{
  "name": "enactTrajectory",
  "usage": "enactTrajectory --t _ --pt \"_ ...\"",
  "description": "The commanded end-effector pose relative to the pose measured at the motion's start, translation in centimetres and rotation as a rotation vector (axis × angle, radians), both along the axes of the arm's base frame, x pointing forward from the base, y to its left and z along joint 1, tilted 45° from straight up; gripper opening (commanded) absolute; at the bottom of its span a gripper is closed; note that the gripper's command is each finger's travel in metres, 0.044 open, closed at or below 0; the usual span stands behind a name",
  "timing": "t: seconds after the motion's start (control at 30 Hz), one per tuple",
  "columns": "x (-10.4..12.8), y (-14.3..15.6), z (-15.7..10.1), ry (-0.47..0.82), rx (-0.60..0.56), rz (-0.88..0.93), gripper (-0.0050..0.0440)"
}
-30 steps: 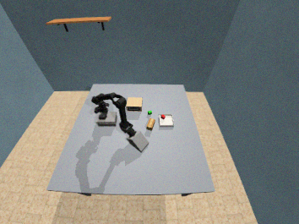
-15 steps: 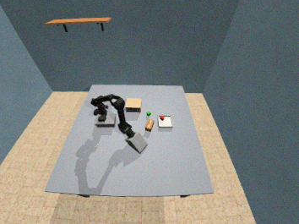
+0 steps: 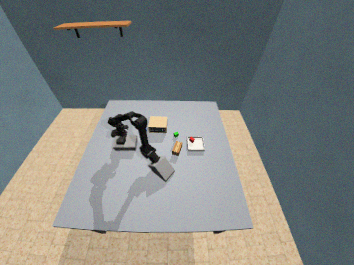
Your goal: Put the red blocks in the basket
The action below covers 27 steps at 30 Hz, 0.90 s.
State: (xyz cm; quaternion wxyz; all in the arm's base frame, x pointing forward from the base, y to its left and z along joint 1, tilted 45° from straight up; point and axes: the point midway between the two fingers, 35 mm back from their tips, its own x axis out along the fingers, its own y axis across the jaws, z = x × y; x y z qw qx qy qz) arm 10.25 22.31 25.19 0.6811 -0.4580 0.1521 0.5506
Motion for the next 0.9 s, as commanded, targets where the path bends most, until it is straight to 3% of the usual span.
enactTrajectory --t 0.0,0.2,0.23,0.53,0.87 --pt "0.1 0.3 -0.4 0.0 -0.002 0.005 0.0" --pt "0.2 0.4 -0.5 0.0 -0.002 0.005 0.0" --pt "0.2 0.4 -0.5 0.0 -0.002 0.005 0.044" --pt "0.2 0.4 -0.5 0.0 -0.002 0.005 0.044" --pt "-1.6 -2.8 3.3 0.0 -0.002 0.005 0.044"
